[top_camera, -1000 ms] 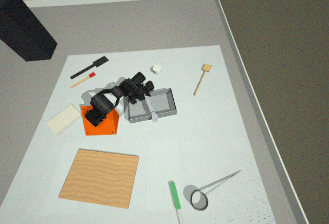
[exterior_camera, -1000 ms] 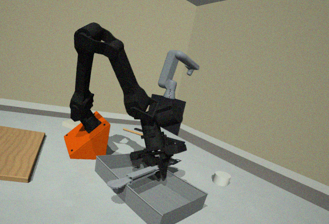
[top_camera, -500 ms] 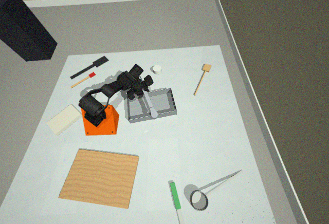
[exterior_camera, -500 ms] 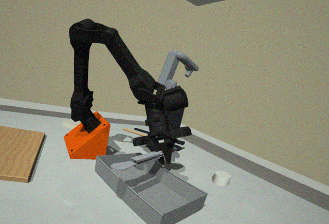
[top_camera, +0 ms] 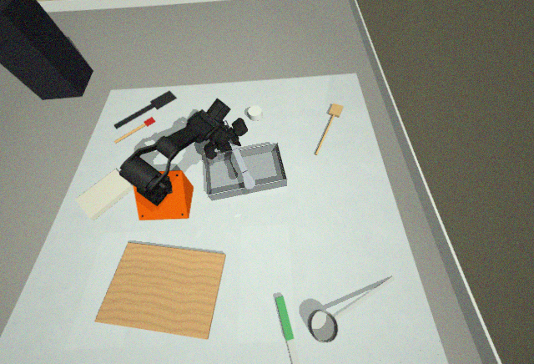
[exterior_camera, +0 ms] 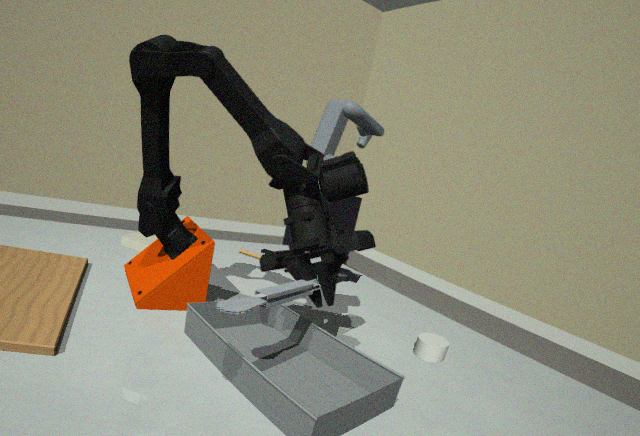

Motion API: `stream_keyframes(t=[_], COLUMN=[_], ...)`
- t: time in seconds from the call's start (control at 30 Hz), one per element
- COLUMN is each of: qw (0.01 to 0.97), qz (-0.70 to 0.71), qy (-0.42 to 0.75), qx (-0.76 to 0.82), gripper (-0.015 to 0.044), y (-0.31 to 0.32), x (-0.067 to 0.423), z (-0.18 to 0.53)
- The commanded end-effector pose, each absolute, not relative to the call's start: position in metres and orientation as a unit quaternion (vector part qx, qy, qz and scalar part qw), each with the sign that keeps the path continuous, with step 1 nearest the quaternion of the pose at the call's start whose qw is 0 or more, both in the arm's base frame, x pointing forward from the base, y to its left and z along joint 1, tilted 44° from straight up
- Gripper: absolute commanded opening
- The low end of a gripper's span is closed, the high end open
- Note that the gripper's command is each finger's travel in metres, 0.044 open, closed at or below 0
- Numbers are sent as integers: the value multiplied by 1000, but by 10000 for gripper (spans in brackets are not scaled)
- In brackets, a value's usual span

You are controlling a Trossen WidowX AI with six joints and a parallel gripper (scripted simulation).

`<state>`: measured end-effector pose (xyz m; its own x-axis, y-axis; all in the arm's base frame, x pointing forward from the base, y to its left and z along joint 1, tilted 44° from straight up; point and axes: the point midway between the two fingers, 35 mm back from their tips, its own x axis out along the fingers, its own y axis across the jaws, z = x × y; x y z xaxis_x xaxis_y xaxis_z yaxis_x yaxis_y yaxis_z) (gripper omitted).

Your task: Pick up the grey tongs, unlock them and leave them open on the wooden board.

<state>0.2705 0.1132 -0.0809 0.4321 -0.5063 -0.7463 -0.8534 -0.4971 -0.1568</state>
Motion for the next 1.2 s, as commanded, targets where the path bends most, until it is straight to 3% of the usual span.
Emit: stream_keyframes(t=[0.0, 1.17], qw=[268, 182], qz=[323, 377], qy=[429, 614], qx=[-800, -669], gripper=[-150, -150], y=[115, 108], x=[273, 279], z=[-80, -78])
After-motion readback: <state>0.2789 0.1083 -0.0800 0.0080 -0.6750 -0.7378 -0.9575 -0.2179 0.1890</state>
